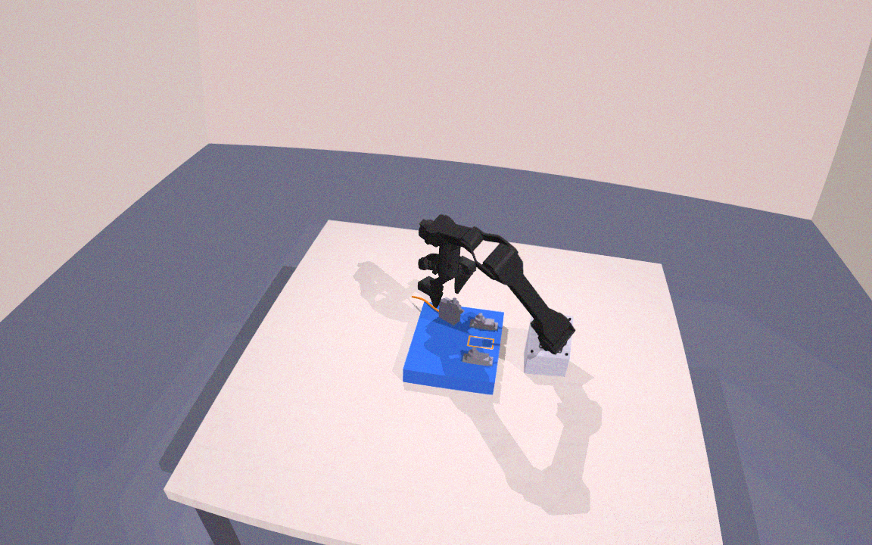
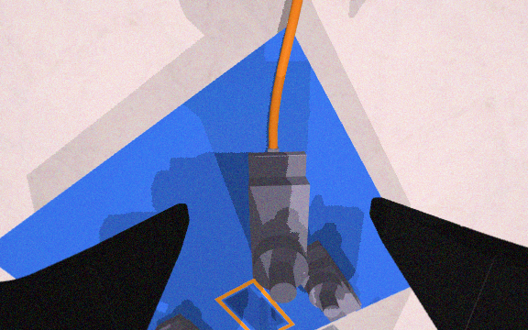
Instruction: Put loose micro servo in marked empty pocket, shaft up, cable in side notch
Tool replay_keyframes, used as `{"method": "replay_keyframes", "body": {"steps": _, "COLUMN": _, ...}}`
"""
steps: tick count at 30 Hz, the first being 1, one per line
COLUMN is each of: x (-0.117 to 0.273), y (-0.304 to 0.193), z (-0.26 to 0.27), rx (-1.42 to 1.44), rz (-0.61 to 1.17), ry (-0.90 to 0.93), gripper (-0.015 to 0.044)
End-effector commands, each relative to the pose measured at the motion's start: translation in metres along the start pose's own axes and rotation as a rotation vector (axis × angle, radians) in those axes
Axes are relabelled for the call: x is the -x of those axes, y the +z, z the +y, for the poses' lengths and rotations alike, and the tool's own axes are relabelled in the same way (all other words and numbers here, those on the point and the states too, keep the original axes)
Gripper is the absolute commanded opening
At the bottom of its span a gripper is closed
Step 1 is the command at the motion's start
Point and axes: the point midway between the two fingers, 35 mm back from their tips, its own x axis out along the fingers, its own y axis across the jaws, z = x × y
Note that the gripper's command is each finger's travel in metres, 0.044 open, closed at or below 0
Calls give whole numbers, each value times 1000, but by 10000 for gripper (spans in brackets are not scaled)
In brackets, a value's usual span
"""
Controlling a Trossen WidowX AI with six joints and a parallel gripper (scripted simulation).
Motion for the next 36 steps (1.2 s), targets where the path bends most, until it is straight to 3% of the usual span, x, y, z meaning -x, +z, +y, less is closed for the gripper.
{"method": "replay_keyframes", "body": {"steps": 1, "x": -8, "y": -1, "z": 0, "rx": -6, "rz": 6, "ry": 3, "gripper": 440}}
{"method": "replay_keyframes", "body": {"steps": 5, "x": -12, "y": -1, "z": 0, "rx": -6, "rz": 6, "ry": 3, "gripper": 440}}
{"method": "replay_keyframes", "body": {"steps": 17, "x": -12, "y": -1, "z": 0, "rx": -6, "rz": 6, "ry": 3, "gripper": 125}}
{"method": "replay_keyframes", "body": {"steps": 22, "x": -12, "y": -1, "z": 0, "rx": -6, "rz": 6, "ry": 3, "gripper": 92}}
{"method": "replay_keyframes", "body": {"steps": 26, "x": -3, "y": -1, "z": 0, "rx": -6, "rz": 6, "ry": 3, "gripper": 0}}
{"method": "replay_keyframes", "body": {"steps": 36, "x": 18, "y": -9, "z": -2, "rx": -7, "rz": 6, "ry": 2, "gripper": 0}}
